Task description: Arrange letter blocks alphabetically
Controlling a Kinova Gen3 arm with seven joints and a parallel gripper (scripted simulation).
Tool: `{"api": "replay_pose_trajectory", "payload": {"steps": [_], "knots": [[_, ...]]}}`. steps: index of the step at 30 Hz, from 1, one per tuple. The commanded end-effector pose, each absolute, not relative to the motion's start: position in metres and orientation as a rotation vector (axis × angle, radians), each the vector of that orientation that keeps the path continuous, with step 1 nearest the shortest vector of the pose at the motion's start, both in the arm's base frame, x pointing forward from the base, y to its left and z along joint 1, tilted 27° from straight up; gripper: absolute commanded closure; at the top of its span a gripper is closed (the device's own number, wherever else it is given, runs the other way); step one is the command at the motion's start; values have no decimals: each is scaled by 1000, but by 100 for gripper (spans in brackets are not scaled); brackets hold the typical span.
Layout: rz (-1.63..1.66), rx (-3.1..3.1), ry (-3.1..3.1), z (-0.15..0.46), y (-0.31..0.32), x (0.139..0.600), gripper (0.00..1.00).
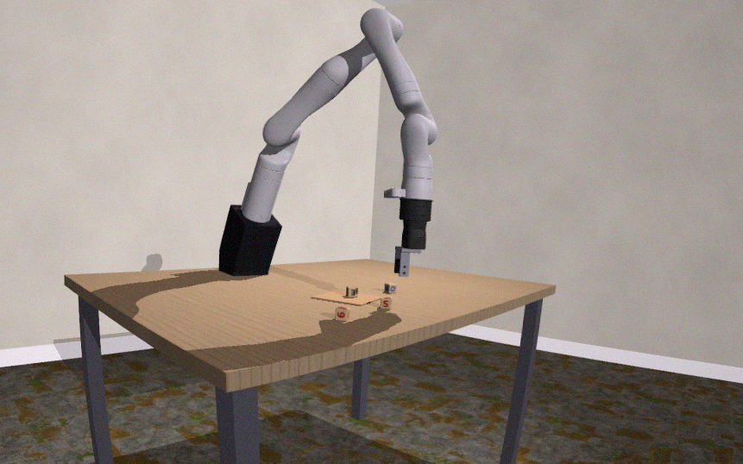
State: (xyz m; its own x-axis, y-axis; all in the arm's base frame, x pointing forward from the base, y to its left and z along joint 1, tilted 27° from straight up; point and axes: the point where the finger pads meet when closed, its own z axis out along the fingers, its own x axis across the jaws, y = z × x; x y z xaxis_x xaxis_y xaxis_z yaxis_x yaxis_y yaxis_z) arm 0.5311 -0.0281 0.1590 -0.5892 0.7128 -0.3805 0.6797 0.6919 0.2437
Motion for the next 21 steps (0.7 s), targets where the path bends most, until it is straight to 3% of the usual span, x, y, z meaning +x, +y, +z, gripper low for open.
{"api": "replay_pose_trajectory", "payload": {"steps": [1, 12, 21], "knots": [[97, 1075, 2459, 158, -27, 530, 0], [95, 1070, 2461, 158, -29, 531, 0], [96, 1074, 2470, 161, -65, 536, 0]]}}
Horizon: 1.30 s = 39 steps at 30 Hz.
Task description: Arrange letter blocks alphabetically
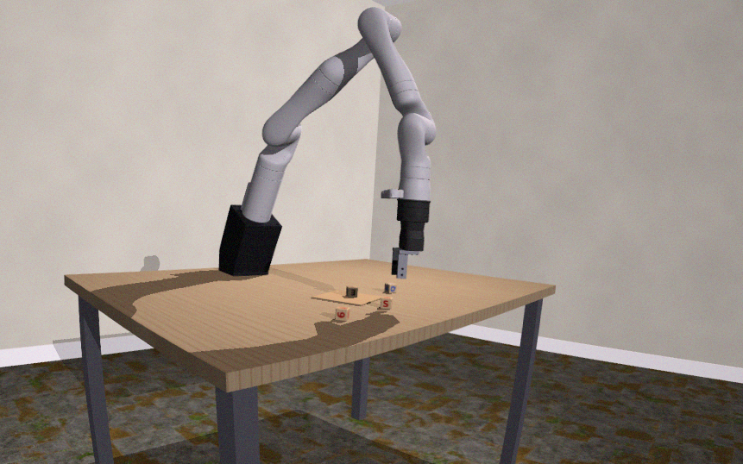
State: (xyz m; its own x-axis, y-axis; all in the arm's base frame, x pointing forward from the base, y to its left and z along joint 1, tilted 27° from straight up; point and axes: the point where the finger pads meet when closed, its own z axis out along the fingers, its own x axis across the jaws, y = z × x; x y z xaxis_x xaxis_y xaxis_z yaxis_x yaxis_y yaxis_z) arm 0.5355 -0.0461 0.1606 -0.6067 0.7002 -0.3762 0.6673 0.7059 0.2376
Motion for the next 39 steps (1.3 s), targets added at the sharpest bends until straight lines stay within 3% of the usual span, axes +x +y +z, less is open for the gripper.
{"api": "replay_pose_trajectory", "payload": {"steps": [1, 13, 39], "knots": [[96, 1075, 2471, 162, -75, 536, 0], [91, 1060, 2473, 176, -182, 535, 0], [99, 1074, 2455, 182, -207, 533, 0]]}}
